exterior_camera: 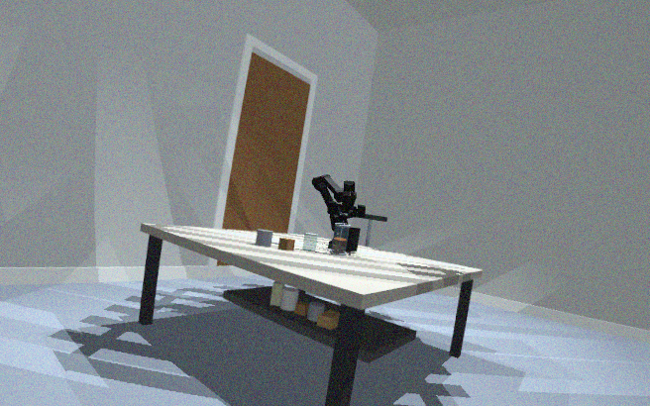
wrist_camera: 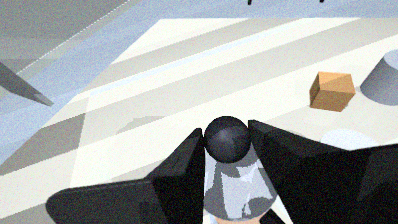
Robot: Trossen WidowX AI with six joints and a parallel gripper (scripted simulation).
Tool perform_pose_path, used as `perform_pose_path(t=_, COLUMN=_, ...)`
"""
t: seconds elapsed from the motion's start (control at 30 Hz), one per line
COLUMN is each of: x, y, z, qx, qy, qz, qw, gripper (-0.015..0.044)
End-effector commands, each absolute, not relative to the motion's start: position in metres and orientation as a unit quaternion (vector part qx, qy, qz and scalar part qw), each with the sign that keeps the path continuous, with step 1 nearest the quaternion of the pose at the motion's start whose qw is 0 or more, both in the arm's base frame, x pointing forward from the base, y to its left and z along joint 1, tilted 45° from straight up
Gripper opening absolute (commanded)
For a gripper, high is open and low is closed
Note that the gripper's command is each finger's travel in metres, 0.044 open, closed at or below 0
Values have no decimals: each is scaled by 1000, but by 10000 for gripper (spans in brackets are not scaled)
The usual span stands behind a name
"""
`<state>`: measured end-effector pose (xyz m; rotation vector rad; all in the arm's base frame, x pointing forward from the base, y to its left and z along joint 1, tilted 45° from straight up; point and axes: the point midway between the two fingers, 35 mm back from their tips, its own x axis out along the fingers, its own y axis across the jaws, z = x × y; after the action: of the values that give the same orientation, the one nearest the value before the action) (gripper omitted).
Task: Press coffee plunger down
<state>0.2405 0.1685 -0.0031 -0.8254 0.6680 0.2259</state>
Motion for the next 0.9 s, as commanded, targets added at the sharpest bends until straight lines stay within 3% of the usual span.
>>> perform_pose_path(t=0.0, x=240, y=164, z=-8, qx=-403, qy=326, qz=103, qw=849, gripper=123)
perform_pose_path(t=0.87, x=242, y=169, z=-7, qx=-398, qy=321, qz=105, qw=853, gripper=123)
